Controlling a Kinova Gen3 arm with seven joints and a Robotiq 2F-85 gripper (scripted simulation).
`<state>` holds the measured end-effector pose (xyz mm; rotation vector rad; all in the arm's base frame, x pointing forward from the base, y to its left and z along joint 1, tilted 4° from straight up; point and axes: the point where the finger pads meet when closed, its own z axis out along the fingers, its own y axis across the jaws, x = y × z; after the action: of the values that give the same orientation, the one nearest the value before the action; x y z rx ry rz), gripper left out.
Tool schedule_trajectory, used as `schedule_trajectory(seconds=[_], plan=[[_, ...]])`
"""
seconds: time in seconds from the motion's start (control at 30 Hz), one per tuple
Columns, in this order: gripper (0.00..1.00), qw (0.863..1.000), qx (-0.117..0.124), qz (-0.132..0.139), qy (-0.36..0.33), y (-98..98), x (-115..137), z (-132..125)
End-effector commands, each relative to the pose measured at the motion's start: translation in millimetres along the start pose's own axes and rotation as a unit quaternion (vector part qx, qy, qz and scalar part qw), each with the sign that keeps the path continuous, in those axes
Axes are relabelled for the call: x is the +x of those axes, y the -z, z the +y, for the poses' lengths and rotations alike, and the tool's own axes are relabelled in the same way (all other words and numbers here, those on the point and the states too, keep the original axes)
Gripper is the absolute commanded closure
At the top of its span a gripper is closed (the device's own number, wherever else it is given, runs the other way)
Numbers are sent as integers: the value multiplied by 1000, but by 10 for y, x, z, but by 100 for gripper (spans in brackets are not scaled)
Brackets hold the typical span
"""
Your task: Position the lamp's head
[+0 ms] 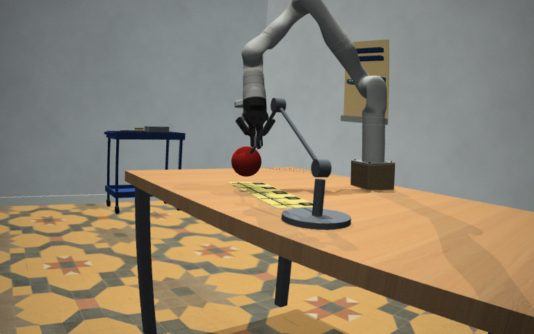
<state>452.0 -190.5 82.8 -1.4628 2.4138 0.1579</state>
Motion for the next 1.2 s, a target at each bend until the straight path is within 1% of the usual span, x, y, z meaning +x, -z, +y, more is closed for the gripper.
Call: schedule_trajectory(seconds=[0.0,0.47,1.17], plan=[[100,1000,-1,-6,6,23,-176,-15],[100,1000,-1,-4,6,98,-349,-20],[100,1000,-3,-10,11,110,-516,-29]])
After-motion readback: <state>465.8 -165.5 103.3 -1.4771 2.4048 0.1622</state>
